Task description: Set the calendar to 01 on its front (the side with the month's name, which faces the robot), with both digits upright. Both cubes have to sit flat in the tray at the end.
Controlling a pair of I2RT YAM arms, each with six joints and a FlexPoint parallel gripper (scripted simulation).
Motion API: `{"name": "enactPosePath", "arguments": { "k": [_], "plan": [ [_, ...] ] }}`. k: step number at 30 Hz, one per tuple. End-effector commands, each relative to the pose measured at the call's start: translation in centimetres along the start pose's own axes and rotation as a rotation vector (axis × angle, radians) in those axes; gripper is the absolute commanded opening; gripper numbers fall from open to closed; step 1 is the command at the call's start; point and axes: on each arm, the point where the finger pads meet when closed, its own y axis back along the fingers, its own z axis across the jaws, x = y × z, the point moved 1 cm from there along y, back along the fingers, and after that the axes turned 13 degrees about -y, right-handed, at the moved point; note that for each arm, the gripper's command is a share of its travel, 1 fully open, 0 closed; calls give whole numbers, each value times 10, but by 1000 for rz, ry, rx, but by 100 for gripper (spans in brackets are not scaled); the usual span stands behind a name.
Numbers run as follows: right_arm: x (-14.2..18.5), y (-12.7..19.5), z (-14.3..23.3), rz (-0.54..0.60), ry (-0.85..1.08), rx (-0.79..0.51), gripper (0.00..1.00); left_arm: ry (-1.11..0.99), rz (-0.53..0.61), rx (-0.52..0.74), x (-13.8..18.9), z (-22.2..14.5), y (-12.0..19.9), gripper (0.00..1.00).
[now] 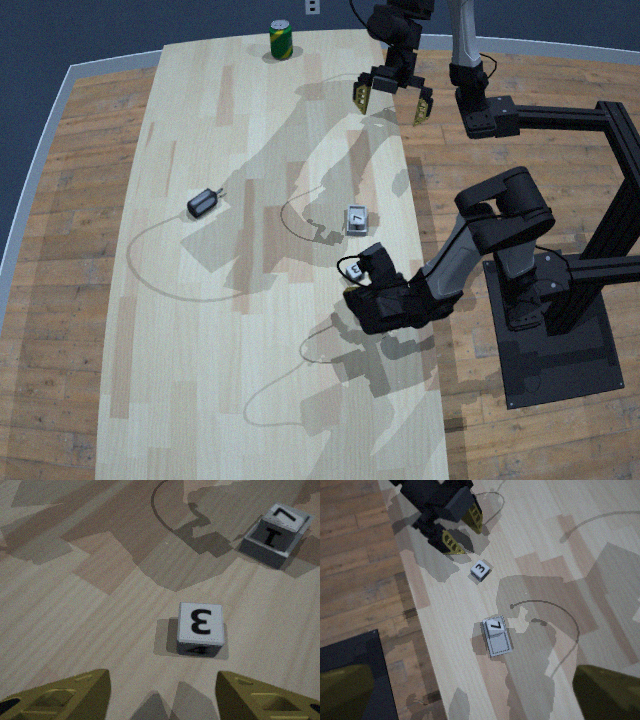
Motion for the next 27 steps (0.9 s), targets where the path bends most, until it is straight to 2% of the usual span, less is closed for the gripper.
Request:
{"name": "enactPosePath", "arguments": {
  "k": [1, 8, 14, 17, 19, 27],
  "plan": [
    [-19, 4, 7, -60, 29, -26, 100, 4, -16, 83, -6, -11, 15, 55],
    [-31, 4, 13, -97, 57, -52, 100, 191, 87, 114, 0, -9, 15, 55],
    [-33, 5, 13, -103, 59, -53, 100, 489, 257, 139, 5, -6, 2, 55],
    [-33, 5, 13, -103, 59, -53, 100, 609, 335, 130, 3, -2, -5, 55],
    [-33, 5, 13, -103, 59, -53, 100, 609, 335, 130, 3, -2, -5, 55],
    [-35, 7, 12, -110, 56, -51, 100, 895, 531, 45, -3, 6, -20, 55]
  ]
}}
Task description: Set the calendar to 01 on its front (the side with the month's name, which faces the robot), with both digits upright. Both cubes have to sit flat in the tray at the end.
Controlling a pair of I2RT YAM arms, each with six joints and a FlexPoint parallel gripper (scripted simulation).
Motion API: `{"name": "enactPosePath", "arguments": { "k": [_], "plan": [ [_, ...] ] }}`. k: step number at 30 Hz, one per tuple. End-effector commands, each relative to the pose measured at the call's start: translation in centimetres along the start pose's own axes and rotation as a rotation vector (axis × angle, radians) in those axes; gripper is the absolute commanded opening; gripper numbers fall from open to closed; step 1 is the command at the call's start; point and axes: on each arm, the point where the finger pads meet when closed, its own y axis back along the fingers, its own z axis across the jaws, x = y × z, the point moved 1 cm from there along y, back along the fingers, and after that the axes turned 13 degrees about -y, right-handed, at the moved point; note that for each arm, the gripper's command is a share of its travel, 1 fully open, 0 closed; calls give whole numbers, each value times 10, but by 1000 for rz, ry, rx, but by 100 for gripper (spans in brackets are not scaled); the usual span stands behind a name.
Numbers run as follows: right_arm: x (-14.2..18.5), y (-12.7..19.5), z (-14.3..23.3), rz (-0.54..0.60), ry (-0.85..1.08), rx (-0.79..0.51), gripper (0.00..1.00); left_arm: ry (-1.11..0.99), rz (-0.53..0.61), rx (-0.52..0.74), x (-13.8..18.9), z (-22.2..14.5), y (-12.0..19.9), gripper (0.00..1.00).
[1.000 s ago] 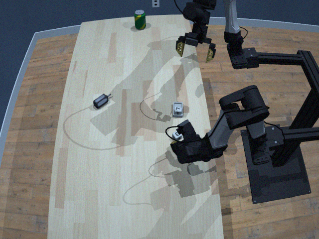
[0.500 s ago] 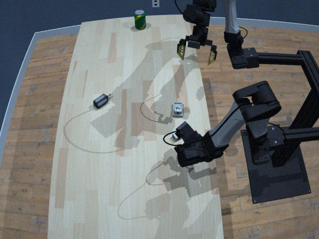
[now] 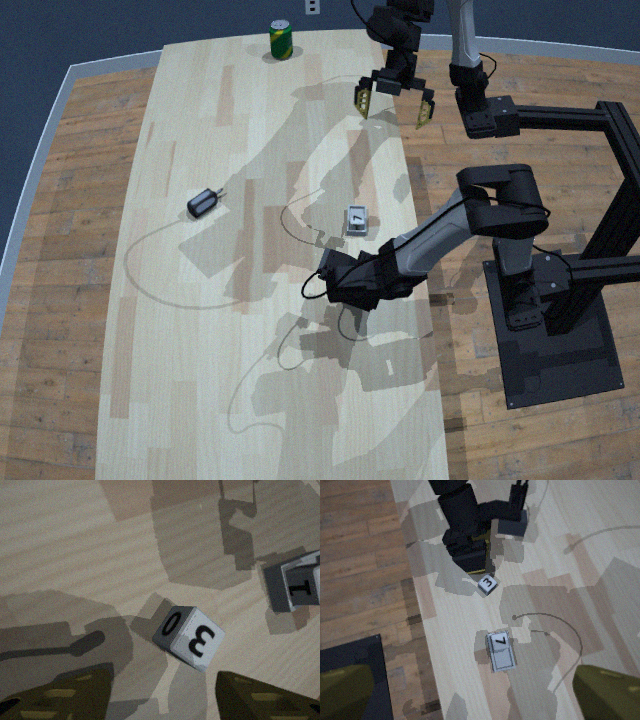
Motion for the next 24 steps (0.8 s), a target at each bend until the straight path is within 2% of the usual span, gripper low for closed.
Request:
{"name": "enactPosePath", "arguments": {
  "k": [1, 7, 9, 13, 24],
  "plan": [
    [-24, 11, 3, -77, 16, -5, 100, 235, 121, -80, -5, 6, -3, 55],
    [-8, 2, 6, -23, 8, -17, 100, 430, 185, -178, -18, 5, -8, 55],
    [-8, 2, 6, -23, 8, -17, 100, 430, 185, -178, -18, 5, -8, 55],
    [-5, 1, 7, -9, 5, -20, 100, 605, 217, -289, -27, 3, -9, 55],
    [-4, 2, 7, -12, 5, -19, 100, 907, 190, -536, -52, -9, -12, 55]
  ]
}}
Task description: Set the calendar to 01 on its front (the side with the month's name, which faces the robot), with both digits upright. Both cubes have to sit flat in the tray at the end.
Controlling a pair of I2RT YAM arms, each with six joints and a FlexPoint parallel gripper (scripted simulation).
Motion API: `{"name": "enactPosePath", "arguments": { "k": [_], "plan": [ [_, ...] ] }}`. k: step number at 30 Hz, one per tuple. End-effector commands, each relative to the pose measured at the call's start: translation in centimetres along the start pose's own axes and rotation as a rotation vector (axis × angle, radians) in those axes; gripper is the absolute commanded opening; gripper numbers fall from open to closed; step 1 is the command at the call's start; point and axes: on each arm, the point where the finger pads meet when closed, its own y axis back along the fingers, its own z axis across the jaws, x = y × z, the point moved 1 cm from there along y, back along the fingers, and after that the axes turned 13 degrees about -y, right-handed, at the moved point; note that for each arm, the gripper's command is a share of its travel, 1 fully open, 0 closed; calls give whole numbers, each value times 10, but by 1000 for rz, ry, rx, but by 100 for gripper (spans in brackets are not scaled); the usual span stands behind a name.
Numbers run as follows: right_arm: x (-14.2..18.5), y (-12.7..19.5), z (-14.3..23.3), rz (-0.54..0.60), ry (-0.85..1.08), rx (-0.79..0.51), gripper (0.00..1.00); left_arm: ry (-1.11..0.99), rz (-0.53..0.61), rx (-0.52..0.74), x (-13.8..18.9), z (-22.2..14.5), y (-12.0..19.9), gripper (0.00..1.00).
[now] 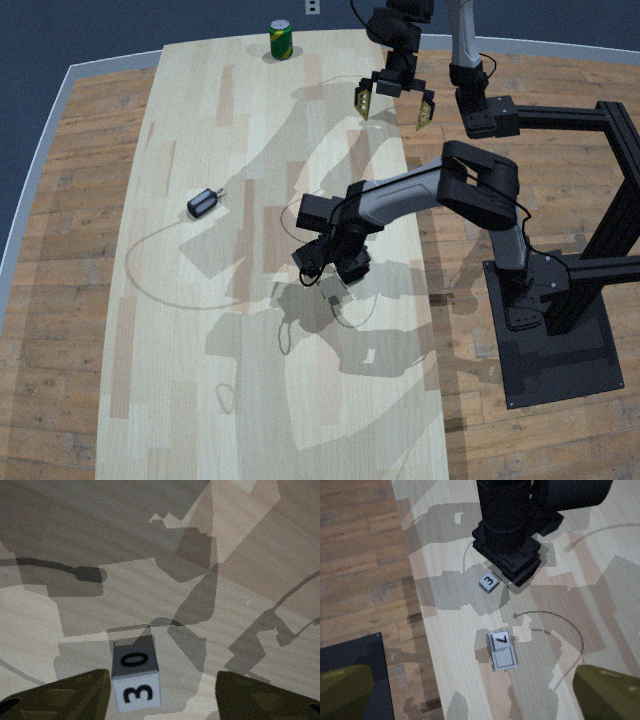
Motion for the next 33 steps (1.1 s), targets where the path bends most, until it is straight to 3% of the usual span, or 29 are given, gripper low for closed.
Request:
{"name": "enactPosePath", "arguments": {
  "k": [1, 12, 14, 17, 24, 33],
  "plan": [
    [-6, 5, 6, -22, 5, -17, 100, 168, 0, -118, -5, 2, 3, 55],
    [-6, 5, 3, -23, 4, -5, 100, 83, 115, -175, 41, 3, -12, 55],
    [-6, 5, 3, -23, 4, -5, 100, 87, 115, -176, 40, 6, -15, 55],
    [-6, 5, 3, -23, 4, -5, 100, 92, 106, -171, 38, 10, -30, 47],
    [-6, 5, 3, -23, 4, -5, 100, 94, 84, -157, 27, 4, -34, 48],
    [-6, 5, 3, -23, 4, -5, 100, 100, 66, -145, 27, 3, -26, 23]
  ]
}}
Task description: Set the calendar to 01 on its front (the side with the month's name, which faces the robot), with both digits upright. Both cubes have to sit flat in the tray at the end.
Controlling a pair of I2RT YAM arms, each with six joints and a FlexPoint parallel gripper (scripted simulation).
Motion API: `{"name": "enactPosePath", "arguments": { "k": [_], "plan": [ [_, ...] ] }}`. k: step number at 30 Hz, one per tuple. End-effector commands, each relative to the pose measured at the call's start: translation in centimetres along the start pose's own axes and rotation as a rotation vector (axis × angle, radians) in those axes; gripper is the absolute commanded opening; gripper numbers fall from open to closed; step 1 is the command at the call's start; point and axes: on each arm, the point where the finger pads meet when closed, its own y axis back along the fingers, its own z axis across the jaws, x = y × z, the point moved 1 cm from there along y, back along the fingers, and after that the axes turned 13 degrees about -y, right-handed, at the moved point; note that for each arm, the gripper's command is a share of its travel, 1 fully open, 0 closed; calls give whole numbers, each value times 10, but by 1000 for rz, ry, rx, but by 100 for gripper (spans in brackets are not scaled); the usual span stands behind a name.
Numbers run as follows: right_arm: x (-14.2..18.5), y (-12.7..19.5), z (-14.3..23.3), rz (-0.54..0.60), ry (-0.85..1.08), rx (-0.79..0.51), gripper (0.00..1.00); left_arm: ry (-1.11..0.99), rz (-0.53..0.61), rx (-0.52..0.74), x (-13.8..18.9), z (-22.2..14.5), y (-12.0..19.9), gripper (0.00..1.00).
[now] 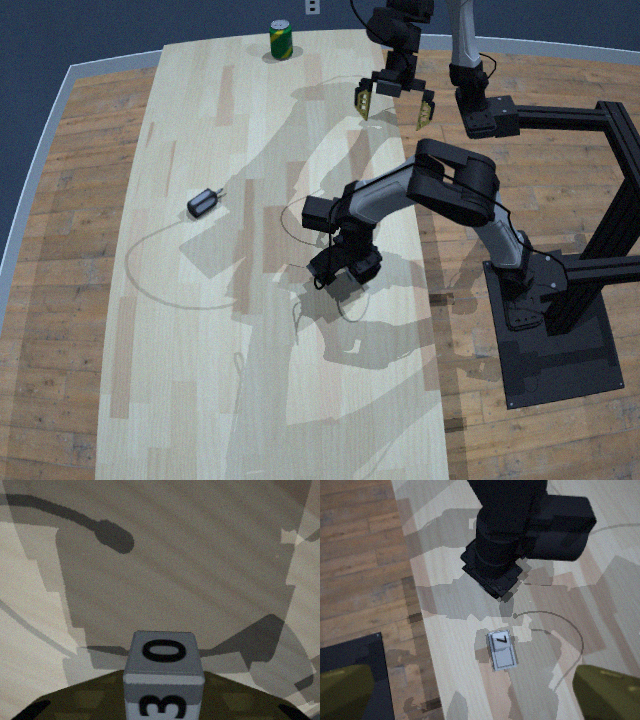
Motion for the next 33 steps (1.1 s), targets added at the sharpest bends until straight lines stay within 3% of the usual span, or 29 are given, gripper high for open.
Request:
{"name": "enactPosePath", "arguments": {
  "k": [1, 7, 13, 18, 27, 33],
  "plan": [
    [-6, 5, 3, -23, 4, -5, 100, 6, -44, 24, -10, -4, 11, 20],
    [-6, 5, 3, -23, 4, -5, 100, 4, -40, 18, -9, -5, 21, 19],
    [-6, 5, 3, -23, 4, -5, 100, 5, -43, 17, -1, -19, 65, 19],
    [-6, 5, 3, -23, 4, -5, 100, -6, -17, -8, 17, -47, 63, 19],
    [14, 12, 4, 19, -81, 70, 100, 7, -7, -8, 15, -31, 73, 19],
    [50, 35, 14, 21, -223, 218, 100, -276, -22, -3, 16, -46, 79, 19]
  ]
}}
